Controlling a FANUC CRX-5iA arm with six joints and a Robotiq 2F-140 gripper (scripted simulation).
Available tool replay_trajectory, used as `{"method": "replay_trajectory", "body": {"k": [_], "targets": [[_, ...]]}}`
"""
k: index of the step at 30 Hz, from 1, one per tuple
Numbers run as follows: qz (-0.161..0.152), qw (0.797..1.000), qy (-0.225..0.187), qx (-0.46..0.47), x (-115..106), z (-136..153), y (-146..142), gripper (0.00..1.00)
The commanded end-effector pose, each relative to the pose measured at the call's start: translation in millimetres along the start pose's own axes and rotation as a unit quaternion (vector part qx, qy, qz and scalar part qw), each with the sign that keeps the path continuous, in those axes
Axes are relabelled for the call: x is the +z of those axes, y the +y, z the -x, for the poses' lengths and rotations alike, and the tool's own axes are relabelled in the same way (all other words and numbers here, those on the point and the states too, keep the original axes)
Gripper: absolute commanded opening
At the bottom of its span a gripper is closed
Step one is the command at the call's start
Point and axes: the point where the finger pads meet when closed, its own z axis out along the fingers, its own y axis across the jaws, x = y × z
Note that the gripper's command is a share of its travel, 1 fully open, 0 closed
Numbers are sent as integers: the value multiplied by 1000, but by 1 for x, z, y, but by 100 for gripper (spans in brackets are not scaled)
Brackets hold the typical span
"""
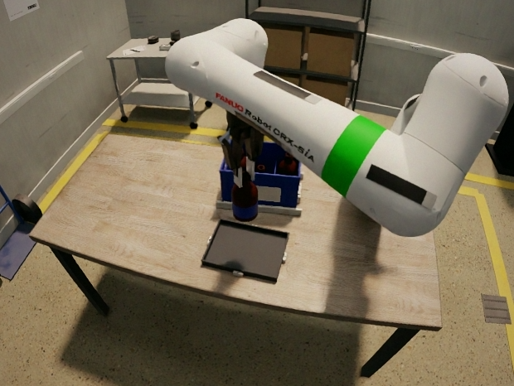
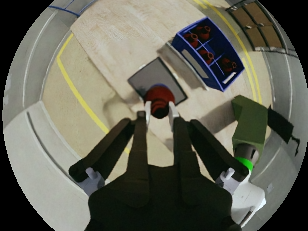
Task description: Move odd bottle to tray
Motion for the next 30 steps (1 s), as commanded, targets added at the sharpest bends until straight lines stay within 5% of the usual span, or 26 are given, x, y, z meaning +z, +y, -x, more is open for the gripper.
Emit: {"method": "replay_trajectory", "body": {"k": [1,30], "targets": [[0,1000,1,0,1,0,0,10],[0,1000,1,0,51,0,0,10]]}}
